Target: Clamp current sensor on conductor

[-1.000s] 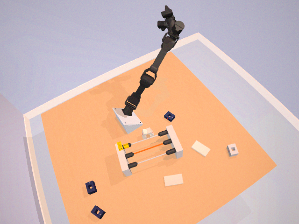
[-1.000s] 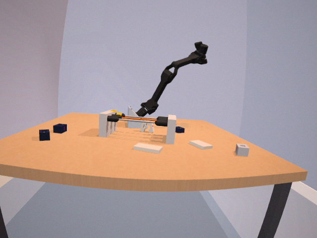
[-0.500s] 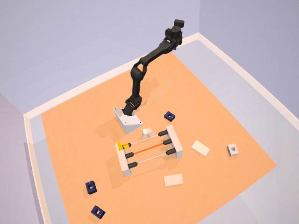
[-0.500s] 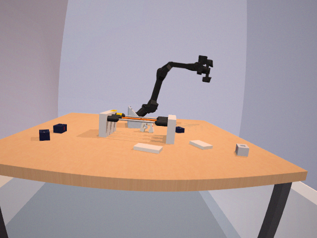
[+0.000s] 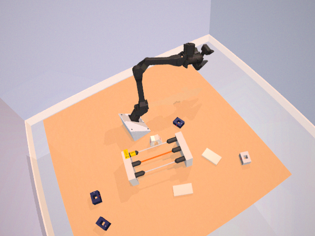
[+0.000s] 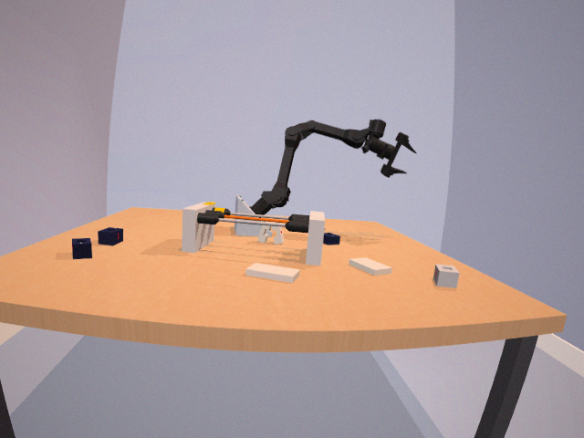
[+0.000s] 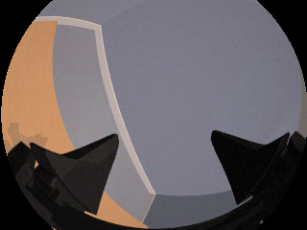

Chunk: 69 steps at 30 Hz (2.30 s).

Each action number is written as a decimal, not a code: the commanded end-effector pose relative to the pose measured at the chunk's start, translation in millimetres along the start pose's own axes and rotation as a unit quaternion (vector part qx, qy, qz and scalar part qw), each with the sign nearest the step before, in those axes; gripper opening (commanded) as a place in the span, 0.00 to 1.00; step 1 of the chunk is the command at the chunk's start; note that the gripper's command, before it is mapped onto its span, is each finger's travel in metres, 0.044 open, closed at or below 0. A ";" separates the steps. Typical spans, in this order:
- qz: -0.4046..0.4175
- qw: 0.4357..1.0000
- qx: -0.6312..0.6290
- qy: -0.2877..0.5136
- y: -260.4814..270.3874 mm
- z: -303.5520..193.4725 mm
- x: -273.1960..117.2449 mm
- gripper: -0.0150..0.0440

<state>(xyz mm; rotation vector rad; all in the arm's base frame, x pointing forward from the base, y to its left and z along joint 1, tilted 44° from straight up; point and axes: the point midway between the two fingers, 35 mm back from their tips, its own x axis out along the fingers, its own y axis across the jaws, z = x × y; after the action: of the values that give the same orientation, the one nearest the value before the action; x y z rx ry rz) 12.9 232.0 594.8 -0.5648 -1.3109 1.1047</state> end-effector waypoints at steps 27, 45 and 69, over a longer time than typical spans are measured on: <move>-0.451 0.664 0.233 0.549 36.5 -292.6 -339.4 1.00; -0.423 0.430 0.335 0.724 97.5 -334.4 -492.1 1.00; -0.395 -0.023 0.715 0.576 247.5 -236.0 -655.1 1.00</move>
<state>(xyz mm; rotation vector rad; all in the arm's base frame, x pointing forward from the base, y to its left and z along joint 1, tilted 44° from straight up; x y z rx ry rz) 231.1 -181.7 20.7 0.8599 1.3810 -0.0072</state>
